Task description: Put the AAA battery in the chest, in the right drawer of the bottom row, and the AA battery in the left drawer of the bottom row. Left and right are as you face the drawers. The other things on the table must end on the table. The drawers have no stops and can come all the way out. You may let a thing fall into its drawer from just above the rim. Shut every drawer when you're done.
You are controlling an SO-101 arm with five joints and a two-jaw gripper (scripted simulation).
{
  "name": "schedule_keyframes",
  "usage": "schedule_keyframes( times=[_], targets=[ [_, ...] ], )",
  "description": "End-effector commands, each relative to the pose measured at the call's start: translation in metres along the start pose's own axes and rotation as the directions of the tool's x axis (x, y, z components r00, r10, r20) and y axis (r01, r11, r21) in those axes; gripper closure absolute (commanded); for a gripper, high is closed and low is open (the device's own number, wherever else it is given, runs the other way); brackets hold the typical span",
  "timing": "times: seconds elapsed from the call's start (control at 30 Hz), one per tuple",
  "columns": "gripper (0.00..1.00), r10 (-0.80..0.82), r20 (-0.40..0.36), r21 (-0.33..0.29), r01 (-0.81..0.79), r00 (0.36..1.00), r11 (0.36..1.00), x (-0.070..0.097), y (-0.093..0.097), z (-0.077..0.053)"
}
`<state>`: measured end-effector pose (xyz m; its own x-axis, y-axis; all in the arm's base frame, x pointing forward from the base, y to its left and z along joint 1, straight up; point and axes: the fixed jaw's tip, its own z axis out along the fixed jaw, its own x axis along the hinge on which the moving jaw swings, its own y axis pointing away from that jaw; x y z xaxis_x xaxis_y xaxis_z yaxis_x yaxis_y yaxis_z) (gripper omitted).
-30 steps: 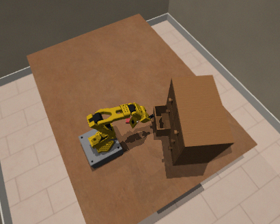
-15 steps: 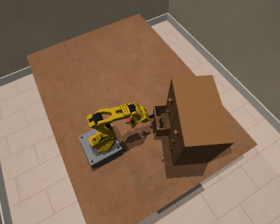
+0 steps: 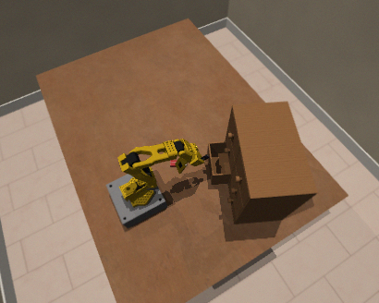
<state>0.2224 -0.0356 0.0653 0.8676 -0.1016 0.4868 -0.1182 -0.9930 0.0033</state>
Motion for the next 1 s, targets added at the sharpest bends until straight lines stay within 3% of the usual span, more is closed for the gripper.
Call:
schedule_keyframes(
  times=[0.0,0.37,0.97],
  targets=[
    [1.00,0.008,-0.018,0.001,-0.008,1.000,1.000,0.019,0.000,0.005],
    [1.00,0.007,-0.018,0.000,-0.007,1.000,1.000,0.060,0.001,0.041],
    [1.00,0.007,-0.008,0.000,-0.007,1.000,1.000,0.058,0.001,0.043]
  ],
)
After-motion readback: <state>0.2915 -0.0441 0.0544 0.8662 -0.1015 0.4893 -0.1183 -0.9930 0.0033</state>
